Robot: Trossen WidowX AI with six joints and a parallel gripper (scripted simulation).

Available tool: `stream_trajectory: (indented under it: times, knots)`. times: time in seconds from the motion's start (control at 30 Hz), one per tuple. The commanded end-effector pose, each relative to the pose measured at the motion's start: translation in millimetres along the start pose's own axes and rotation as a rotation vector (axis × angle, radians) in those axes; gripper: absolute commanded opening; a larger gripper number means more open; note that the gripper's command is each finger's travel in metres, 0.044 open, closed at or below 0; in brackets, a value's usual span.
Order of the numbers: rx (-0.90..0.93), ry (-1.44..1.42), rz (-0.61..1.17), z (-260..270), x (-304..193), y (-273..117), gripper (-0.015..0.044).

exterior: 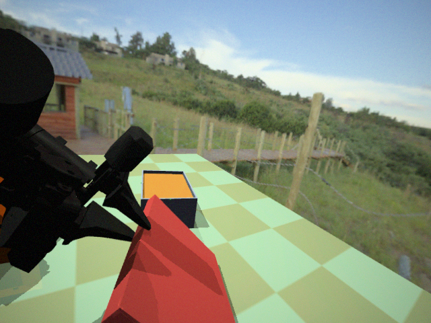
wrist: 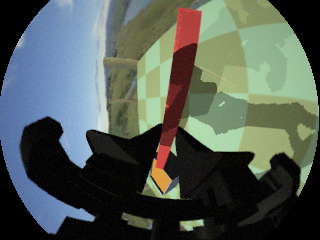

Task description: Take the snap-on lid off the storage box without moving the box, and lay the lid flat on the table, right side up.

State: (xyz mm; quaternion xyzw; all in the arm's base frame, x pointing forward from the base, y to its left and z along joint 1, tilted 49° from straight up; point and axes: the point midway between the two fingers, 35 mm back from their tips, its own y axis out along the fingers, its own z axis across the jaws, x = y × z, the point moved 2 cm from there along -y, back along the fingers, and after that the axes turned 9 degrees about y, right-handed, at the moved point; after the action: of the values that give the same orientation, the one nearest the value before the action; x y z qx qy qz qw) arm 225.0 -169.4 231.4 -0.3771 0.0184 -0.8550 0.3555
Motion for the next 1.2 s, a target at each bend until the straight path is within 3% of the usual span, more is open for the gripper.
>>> stream_trajectory:
  times: [0.0,1.17]
  knots:
    - [0.009,-0.005,0.008,-1.1,-1.1,1.9,0.0000]
    - [0.010,-0.006,0.007,-21.9,2.4,19.8,0.0000]
